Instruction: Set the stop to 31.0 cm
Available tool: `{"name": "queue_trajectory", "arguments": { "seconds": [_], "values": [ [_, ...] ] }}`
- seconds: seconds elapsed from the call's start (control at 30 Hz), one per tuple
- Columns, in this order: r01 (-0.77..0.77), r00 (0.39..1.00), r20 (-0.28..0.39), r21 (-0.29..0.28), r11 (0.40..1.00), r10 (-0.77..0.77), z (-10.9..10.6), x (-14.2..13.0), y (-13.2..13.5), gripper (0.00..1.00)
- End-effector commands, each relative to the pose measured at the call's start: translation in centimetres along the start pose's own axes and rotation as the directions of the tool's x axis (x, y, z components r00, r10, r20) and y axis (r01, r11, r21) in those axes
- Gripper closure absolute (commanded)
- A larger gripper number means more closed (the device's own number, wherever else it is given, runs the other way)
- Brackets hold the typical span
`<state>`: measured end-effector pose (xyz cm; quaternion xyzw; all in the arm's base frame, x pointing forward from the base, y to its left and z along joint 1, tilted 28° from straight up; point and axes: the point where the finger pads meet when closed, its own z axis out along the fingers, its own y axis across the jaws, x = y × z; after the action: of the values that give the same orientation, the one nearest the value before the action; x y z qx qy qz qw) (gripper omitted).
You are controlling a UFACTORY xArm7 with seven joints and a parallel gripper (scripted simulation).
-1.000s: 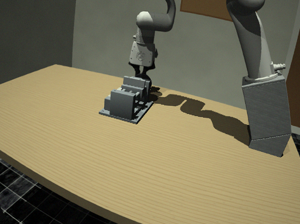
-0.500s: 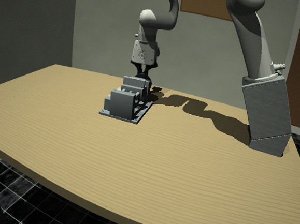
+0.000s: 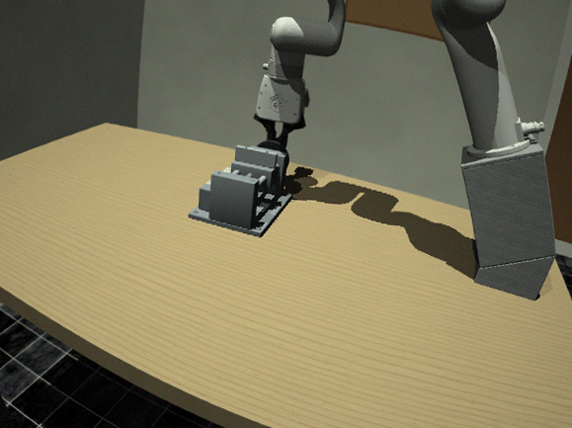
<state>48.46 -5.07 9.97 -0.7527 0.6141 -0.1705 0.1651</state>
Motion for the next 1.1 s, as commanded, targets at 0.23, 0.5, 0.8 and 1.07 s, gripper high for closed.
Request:
{"name": "queue_trajectory", "arguments": {
  "seconds": [0.23,0.5,0.8,1.07],
  "values": [
    [-0.001,1.0,0.0,0.001,1.0,0.001,0.0,0.0,0.8,0.94],
    [-0.001,1.0,0.0,0.001,1.0,0.001,0.1,0.0,1.2,0.94],
    [-0.001,1.0,-0.001,0.001,1.0,0.001,0.2,0.0,1.4,0.94],
    [-0.001,1.0,-0.001,0.001,1.0,0.001,0.2,0.0,1.5,0.94]
  ]
}}
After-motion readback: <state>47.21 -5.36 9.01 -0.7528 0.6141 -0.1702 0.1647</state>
